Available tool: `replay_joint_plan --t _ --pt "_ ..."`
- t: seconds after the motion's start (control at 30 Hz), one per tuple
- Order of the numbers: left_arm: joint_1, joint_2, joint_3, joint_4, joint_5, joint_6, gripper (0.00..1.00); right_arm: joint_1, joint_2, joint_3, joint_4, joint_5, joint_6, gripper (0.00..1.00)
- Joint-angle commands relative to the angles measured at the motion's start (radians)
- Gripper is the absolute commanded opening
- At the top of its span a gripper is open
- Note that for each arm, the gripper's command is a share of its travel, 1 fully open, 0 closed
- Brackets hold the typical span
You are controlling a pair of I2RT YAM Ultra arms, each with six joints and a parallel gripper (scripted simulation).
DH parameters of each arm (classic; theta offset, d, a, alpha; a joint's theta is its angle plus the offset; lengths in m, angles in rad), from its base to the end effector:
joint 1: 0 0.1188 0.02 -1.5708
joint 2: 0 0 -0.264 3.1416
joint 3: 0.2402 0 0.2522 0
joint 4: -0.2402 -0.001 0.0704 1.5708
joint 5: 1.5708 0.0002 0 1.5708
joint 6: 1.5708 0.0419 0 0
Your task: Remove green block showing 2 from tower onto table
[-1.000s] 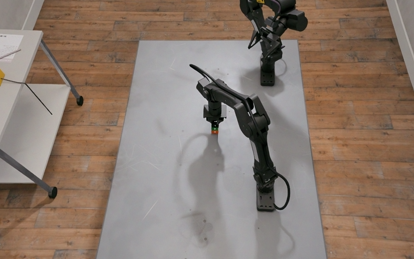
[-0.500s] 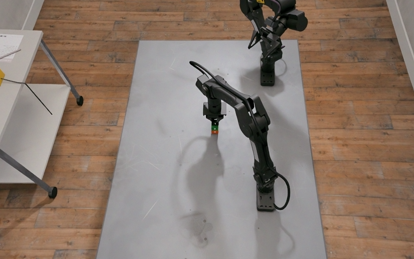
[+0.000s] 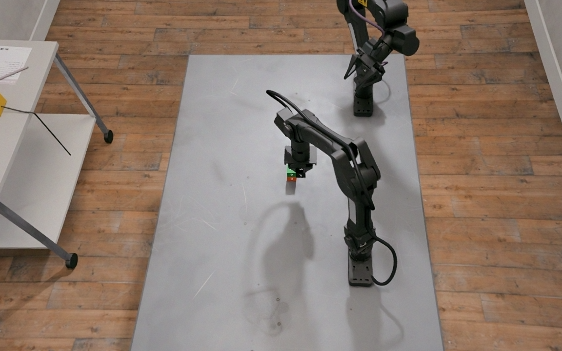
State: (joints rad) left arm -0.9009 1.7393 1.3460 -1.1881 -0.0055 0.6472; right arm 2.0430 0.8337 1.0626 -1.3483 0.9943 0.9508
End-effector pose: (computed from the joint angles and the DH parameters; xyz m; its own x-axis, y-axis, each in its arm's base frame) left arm 0.1948 -0.2439 0.2283 -0.0226 0.9997 0.0118 0.9997 0.0227 -0.0020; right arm -0.0187 0.1117 0.3443 -0.2927 -0.4023 -0.8675 -0.7118 0.6974 -0.0833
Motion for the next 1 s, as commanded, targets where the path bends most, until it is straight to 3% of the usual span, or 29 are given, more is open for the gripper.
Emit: replay_joint_plan --t 0.0,0.37,0.43,0.93,0.97 --pt "0.01 -0.116 -0.101 -0.024 0.005 0.012 0.27 -0.1 0.073 0.059 0.131 -0.096 -0.17 0.55" --pt "0.015 -0.349 -0.283 -0.077 0.002 0.007 0.27 -0.485 0.297 0.145 0.411 -0.417 -0.617 0.55" --pt "0.015 -0.349 -0.283 -0.077 0.002 0.007 0.27 -0.485 0.297 0.145 0.411 -0.417 -0.617 0.55" --pt "0.008 -0.399 -0.313 -0.087 0.0 0.007 0.27 -1.131 0.69 0.265 0.769 -0.983 -1.303 0.55" --pt "0.008 -0.399 -0.313 -0.087 0.0 0.007 0.27 -1.131 0.69 0.265 0.769 -0.983 -1.303 0.55"
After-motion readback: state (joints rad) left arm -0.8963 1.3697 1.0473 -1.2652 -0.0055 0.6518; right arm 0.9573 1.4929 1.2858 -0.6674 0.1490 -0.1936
